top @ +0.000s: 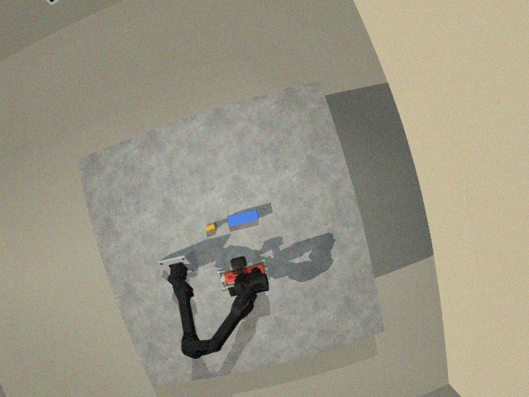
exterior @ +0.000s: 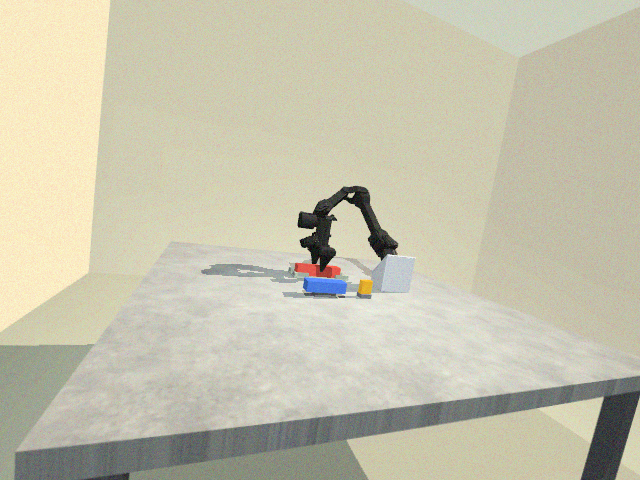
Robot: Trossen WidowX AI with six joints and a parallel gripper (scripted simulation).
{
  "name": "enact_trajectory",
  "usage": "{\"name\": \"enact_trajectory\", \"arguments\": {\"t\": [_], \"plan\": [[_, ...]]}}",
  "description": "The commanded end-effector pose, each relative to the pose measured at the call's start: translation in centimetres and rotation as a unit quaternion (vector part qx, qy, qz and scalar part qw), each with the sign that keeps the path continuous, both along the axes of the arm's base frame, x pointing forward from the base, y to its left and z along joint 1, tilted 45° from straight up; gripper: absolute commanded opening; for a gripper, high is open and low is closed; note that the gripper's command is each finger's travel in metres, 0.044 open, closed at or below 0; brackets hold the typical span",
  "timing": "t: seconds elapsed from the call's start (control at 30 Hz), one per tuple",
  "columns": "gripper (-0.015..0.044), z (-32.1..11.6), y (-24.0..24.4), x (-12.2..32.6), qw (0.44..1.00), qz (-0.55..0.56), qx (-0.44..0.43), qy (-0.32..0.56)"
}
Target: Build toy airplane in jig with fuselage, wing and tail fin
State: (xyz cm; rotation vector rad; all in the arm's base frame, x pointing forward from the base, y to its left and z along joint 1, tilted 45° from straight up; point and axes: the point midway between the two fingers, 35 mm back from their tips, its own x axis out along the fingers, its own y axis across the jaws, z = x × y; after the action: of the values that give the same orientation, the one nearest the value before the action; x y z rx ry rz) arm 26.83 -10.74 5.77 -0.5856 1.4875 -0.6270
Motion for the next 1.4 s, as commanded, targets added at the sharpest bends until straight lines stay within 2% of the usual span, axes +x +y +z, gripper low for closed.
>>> {"name": "enact_trajectory", "arguments": {"t": [0.0, 0.23, 0.67, 0.8, 1.03, 1.23, 1.37], "plan": [[0.0440, 0.6, 0.7, 0.2, 1.000, 0.000, 0.002, -0.001], [0.0440, 7.3, 7.4, 0.2, 1.000, 0.002, 0.001, 0.002], [0.0440, 6.8, 7.4, 0.5, 1.000, -0.012, 0.000, -0.013], [0.0440, 4.2, 10.4, 3.0, 1.000, -0.011, 0.005, -0.014], [0.0440, -2.8, 17.2, 6.4, 1.000, -0.011, 0.010, -0.015], [0.0440, -10.0, 22.8, 6.8, 1.000, -0.012, 0.006, -0.016], [0.0440, -10.9, 23.3, 6.7, 1.000, -0.012, 0.006, -0.016]]}}
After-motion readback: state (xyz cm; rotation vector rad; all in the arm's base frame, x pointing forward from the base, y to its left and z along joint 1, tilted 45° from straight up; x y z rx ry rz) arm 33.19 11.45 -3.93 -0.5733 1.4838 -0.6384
